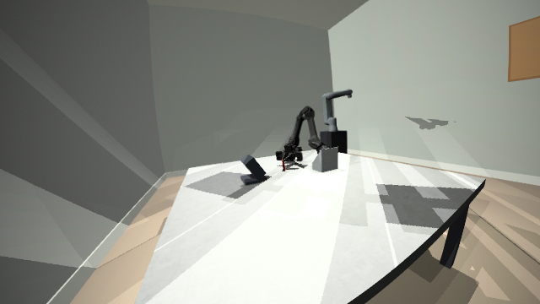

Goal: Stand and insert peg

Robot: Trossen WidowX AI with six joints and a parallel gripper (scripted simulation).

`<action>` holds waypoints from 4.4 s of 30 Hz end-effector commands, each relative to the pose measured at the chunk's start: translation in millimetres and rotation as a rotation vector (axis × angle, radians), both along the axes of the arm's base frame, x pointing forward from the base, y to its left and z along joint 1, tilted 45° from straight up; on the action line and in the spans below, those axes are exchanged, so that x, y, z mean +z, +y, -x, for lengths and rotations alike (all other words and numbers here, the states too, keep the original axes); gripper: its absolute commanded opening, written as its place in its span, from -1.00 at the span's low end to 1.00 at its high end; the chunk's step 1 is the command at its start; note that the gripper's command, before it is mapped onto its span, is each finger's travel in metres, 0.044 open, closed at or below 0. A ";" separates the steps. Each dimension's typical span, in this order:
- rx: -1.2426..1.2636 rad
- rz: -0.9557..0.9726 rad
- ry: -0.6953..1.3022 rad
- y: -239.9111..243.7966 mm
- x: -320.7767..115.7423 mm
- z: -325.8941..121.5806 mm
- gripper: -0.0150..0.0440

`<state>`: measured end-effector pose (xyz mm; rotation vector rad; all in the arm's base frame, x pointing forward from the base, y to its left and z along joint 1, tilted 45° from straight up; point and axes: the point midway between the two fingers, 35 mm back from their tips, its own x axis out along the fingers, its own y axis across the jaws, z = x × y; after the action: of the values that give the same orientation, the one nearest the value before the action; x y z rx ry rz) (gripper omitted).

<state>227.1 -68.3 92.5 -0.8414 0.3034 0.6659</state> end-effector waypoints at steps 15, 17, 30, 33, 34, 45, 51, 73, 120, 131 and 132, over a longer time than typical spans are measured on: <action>0.013 -0.010 -0.015 -3.2 -1.3 2.6 -0.32; 0.015 -0.012 -0.017 -3.4 -1.4 2.9 -0.32; 0.027 -0.024 -0.032 -4.4 -1.9 4.5 -0.32; 0.030 -0.026 -0.035 -4.7 -2.0 4.8 -0.32; 0.031 -0.027 -0.036 -4.8 -2.0 5.0 -0.32; 0.039 -0.037 -0.048 -3.3 -1.4 5.4 -0.12; 0.039 -0.037 -0.048 -3.3 -1.4 5.4 -0.05; 0.039 -0.037 -0.048 -3.3 -1.4 5.4 0.13; -0.007 -0.051 0.006 105.2 108.1 19.4 1.00; -0.148 -0.049 0.277 98.5 82.4 12.7 1.00; -0.164 -0.045 0.306 97.7 79.5 12.4 1.00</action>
<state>212.7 31.8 177.2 -0.6911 0.5302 0.6600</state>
